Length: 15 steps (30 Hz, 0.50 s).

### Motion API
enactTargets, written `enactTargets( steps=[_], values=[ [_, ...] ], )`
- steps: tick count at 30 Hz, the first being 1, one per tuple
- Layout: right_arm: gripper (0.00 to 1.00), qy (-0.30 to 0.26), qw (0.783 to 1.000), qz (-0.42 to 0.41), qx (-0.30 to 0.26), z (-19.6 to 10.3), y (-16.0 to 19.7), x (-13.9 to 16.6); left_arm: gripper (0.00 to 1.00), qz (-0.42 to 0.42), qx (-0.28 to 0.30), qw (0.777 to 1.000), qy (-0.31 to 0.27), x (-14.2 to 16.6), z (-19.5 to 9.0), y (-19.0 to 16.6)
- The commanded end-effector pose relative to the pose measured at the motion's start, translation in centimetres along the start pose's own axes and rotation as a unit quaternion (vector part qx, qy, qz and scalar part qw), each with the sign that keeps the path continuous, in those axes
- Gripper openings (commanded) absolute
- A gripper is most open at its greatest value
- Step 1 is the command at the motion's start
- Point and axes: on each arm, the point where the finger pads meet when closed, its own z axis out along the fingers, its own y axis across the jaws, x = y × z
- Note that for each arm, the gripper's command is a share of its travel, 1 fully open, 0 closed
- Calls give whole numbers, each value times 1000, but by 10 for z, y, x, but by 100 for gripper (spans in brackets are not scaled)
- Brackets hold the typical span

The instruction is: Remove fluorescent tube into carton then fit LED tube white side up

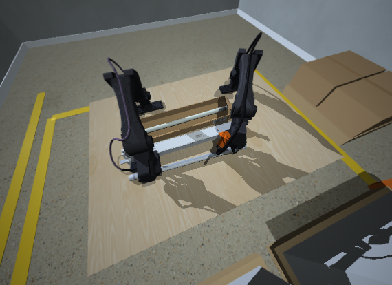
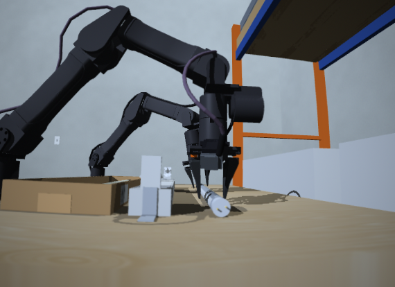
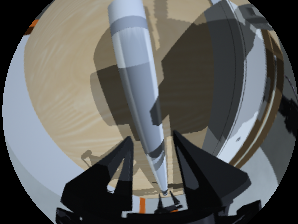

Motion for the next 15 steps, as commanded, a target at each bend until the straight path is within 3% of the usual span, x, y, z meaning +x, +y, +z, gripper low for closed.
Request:
enactTargets(
  steps=[1,15],
  values=[
    [49,-1,1000,1,-12,-6,5,-4,11,-5,-22,1000,-12,-1,-17,9],
    [49,-1,1000,1,-7,-6,2,-4,11,-5,-20,1000,-12,-2,-13,11]
  ],
)
